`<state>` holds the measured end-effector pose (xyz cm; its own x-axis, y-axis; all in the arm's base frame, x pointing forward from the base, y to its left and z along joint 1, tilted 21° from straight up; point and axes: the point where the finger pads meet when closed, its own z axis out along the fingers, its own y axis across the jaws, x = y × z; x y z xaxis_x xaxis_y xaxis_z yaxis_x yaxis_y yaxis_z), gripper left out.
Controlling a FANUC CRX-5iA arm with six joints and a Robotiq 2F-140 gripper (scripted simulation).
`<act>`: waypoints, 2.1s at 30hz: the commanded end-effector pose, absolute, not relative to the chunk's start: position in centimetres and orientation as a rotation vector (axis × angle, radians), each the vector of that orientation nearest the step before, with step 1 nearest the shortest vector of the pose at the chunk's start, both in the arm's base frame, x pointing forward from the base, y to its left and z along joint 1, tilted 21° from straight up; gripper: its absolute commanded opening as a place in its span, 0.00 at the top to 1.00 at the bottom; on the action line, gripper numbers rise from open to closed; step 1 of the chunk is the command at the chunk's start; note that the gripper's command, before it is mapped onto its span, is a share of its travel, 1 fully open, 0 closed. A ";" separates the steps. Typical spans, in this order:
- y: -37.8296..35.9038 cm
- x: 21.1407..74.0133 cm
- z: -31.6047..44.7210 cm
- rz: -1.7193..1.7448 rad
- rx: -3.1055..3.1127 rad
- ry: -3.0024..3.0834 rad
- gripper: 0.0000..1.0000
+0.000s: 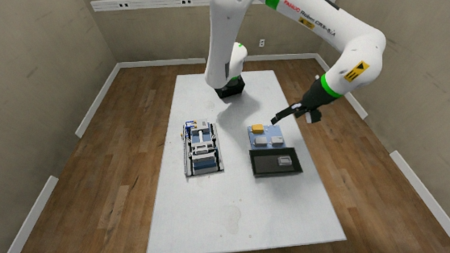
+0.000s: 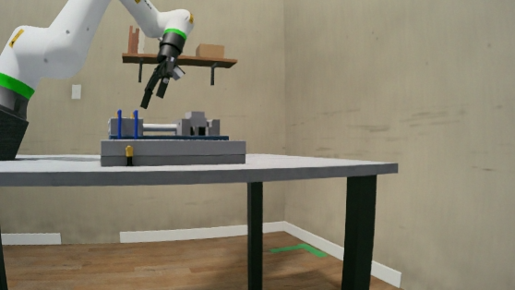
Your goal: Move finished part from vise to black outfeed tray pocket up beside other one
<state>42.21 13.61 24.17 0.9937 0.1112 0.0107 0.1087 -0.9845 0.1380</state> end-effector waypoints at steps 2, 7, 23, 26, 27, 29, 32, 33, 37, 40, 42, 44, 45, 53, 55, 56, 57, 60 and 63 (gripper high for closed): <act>9.8 45.3 25.2 -0.013 3.051 0.113 0.00; 6.2 47.4 26.0 -0.016 3.088 0.068 0.00; -4.9 49.8 26.4 0.060 3.163 -0.426 0.00; -6.9 49.6 26.1 0.085 3.155 -0.610 0.00; -7.6 49.5 26.0 0.093 3.150 -0.669 0.00; -7.6 49.5 26.0 0.093 3.150 -0.669 0.00; -10.4 49.1 25.6 0.129 3.114 -0.930 0.00; -11.0 48.9 25.5 0.137 3.103 -0.988 0.00; -13.6 48.3 25.2 0.171 3.045 -1.227 0.00; -15.6 47.8 25.0 0.195 2.990 -1.403 0.00; -16.8 47.4 24.8 0.212 2.948 -1.519 0.00; -18.1 47.0 24.7 0.228 2.901 -1.635 0.00; -18.1 47.0 24.7 0.228 2.901 -1.635 0.00; -23.2 44.8 24.2 0.297 2.655 -2.097 0.00; -24.4 44.2 24.1 0.314 2.584 -2.203 0.00; -25.0 43.9 24.0 0.322 2.547 -2.256 0.00; -25.6 43.6 24.0 0.330 2.508 -2.308 0.00; -27.0 42.8 23.9 0.350 2.413 -2.428 0.00; -27.3 42.6 23.8 0.355 2.391 -2.454 0.00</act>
